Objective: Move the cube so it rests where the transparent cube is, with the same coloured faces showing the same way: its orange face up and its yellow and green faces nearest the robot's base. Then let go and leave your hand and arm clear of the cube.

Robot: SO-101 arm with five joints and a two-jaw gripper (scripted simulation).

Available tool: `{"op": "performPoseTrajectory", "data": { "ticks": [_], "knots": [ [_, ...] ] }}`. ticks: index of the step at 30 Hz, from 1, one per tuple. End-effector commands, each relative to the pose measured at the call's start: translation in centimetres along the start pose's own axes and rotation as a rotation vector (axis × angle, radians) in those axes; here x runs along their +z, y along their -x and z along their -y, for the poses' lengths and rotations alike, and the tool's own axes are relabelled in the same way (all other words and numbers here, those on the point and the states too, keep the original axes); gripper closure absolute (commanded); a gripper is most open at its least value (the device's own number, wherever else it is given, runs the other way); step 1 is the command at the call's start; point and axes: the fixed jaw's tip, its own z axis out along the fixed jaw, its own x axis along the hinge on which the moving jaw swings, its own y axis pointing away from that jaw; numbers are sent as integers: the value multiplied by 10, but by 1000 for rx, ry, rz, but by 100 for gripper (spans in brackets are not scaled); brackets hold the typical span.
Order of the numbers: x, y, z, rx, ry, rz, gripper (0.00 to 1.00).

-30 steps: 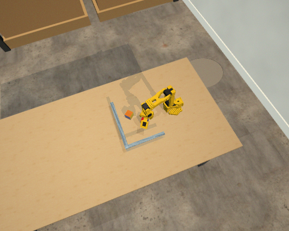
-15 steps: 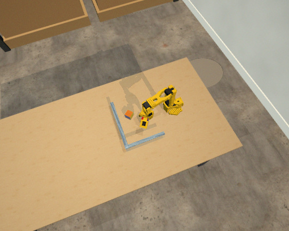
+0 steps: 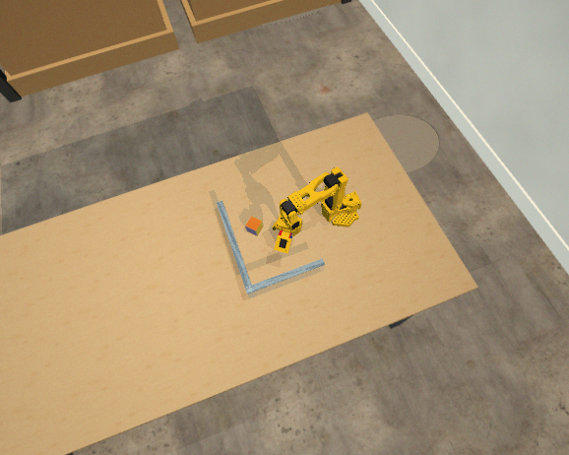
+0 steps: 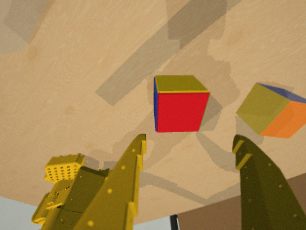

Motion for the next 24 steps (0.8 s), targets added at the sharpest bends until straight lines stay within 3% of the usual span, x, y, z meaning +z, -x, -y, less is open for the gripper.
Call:
{"op": "performPoseTrajectory", "data": {
  "ticks": [1, 24],
  "knots": [
    [-14, 9, 6, 3, -63, 80, 65],
    [-13, 9, 7, 5, -58, 74, 65]
  ]
}}
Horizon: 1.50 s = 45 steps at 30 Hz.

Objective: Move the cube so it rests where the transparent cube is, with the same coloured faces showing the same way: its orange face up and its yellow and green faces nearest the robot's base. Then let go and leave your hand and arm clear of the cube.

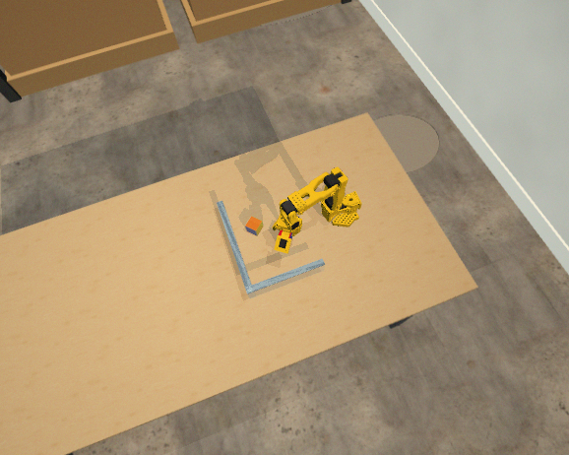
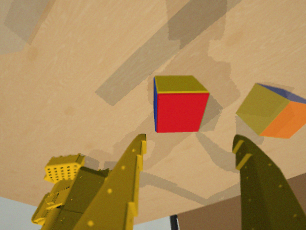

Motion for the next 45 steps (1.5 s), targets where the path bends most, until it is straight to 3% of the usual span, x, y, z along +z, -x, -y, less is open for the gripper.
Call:
{"op": "performPoseTrajectory", "data": {
  "ticks": [1, 20, 38, 45],
  "knots": [
    [-13, 9, 7, 4, -58, 73, 65],
    [-10, 9, 7, 4, -58, 73, 65],
    [32, 12, 10, 4, -56, 71, 65],
    [38, 12, 9, 4, -56, 71, 65]
  ]
}}
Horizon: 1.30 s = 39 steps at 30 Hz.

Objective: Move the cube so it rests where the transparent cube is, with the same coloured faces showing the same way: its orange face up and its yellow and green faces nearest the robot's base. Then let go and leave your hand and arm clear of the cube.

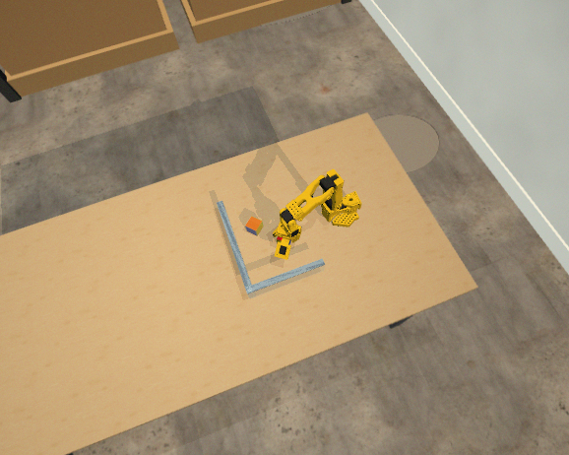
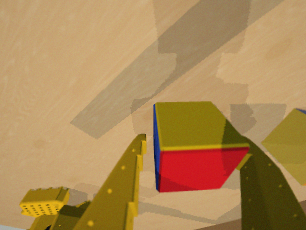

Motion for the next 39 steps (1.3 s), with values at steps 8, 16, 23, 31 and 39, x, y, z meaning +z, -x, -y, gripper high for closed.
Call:
{"op": "performPoseTrajectory", "data": {
  "ticks": [8, 16, 23, 31, 39],
  "knots": [
    [-9, 10, 7, 5, -53, 68, 65],
    [-9, 10, 7, 5, -53, 68, 65],
    [-7, 6, 5, 5, -44, 56, 65],
    [-7, 6, 5, 5, -44, 56, 65],
    [-8, 7, 6, 6, -48, 60, 65]
  ]
}}
